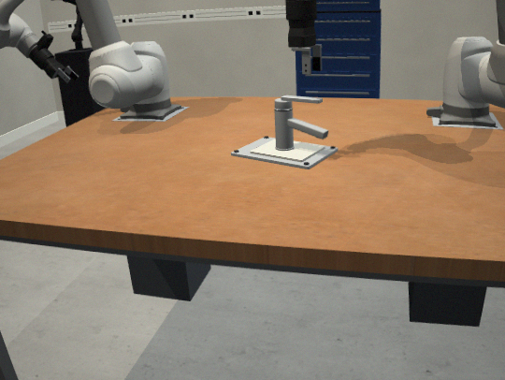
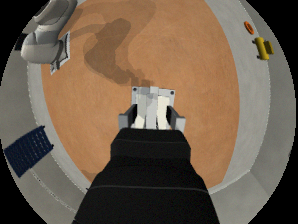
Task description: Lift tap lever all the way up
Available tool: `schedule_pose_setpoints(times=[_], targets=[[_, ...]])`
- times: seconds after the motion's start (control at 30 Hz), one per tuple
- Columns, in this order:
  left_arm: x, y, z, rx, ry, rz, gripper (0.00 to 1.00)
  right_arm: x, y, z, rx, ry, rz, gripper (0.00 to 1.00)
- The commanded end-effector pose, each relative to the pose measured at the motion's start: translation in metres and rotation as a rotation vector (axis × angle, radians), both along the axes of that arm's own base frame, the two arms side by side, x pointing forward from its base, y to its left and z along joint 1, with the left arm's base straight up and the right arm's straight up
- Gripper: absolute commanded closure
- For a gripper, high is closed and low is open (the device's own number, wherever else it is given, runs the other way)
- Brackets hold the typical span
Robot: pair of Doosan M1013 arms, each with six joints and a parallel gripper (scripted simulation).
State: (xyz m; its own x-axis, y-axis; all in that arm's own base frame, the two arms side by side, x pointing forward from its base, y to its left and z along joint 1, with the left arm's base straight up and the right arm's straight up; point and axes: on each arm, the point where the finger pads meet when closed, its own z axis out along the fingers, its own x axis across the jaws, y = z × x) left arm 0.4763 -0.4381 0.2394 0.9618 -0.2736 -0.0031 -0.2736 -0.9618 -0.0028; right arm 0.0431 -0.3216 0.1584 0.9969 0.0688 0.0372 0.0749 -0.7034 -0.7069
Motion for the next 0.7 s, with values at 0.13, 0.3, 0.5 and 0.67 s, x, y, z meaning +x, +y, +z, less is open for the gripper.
schedule_pose_setpoints(times=[0.13,0.3,0.5,0.67], targets=[[0.0003,-0.0001,0.0008,-0.001,-0.001,0.0,0.0,0.0001,-0.0003,0.0004,-0.001,0.0,0.0,0.0],[0.0003,-0.0001,0.0008,-0.001,-0.001,0.0,0.0,0.0001,-0.0003,0.0004,-0.001,0.0,0.0,0.0],[0.0003,-0.0001,0.0,-0.001,-0.001,0.0,0.0,0.0001,-0.0003,0.0004,-0.001,0.0,0.0,0.0],[0.0003,-0.0001,-0.0011,-0.002,-0.002,0.0,0.0,0.0001,-0.0003,0.0004,-0.001,0.0,0.0,0.0]])
